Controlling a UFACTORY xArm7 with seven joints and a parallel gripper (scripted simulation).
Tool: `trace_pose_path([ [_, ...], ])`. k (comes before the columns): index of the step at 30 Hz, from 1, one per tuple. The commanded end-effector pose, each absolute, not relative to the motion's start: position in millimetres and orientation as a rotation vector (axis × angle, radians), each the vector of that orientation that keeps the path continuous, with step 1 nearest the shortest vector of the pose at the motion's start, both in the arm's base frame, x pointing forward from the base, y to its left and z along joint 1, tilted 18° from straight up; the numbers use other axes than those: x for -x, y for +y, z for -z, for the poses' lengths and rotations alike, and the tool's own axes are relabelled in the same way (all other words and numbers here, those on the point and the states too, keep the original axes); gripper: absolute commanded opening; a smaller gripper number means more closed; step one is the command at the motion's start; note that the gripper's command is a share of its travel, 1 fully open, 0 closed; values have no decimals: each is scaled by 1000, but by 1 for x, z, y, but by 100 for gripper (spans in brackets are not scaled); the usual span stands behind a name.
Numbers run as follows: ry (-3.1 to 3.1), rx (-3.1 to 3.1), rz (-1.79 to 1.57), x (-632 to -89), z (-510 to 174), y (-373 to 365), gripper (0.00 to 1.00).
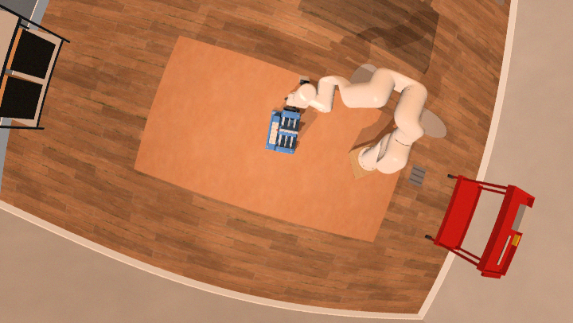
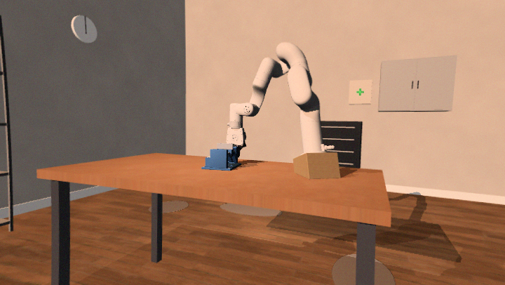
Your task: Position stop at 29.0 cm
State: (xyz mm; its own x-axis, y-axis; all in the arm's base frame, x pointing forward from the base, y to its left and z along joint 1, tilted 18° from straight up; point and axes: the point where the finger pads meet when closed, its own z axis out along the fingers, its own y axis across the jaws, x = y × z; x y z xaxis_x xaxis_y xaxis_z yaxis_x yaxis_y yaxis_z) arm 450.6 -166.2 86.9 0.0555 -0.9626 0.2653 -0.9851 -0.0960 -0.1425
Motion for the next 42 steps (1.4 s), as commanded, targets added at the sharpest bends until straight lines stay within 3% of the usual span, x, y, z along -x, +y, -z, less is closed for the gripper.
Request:
trace_pose_path([
  [1,-2059,-2226,-456,-453,-87,-166,6],
  [42,-2059,-2226,-456,-477,-91,-164,6],
])
